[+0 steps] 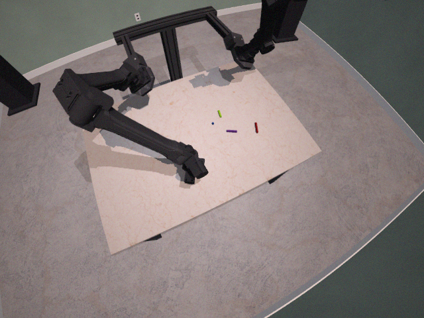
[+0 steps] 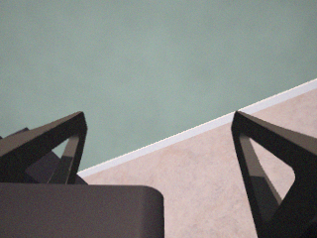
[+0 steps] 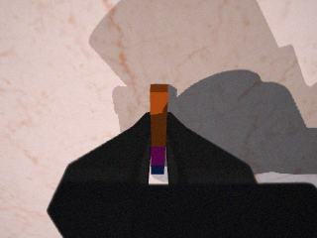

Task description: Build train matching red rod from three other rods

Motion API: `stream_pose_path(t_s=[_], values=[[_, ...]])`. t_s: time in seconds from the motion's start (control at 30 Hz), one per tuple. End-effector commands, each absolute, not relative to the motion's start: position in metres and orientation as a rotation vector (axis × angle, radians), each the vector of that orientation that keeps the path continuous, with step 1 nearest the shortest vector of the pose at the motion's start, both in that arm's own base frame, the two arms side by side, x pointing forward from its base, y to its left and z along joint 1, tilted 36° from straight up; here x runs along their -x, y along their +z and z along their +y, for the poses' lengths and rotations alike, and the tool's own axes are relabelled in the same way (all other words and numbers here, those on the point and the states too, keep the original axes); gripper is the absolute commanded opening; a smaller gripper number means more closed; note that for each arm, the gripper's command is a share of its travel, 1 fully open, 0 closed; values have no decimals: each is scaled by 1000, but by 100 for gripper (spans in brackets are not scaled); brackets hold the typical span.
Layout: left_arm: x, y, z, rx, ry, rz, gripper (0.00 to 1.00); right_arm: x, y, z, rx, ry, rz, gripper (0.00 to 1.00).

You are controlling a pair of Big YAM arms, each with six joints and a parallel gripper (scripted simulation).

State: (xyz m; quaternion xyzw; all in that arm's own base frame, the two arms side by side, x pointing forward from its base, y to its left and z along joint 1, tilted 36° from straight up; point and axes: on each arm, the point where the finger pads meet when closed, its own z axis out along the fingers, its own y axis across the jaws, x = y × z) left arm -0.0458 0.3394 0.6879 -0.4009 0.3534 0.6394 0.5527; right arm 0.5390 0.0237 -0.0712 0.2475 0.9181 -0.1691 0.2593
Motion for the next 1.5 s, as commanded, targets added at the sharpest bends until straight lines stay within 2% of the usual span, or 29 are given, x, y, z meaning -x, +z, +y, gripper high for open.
stream_pose_path(t_s=[0.0,1.37,1.4,1.47], values=[[50,687,336,964,1512,830,100,-536,-83,28,-648,-467,2506,4],[50,687,336,964,1512,830,100,-536,-83,28,-648,-467,2506,4],[50,687,336,964,1512,830,100,-536,-83,28,-648,-467,2506,8],[50,687,336,964,1512,830,100,-536,-83,28,-648,-467,2506,8]])
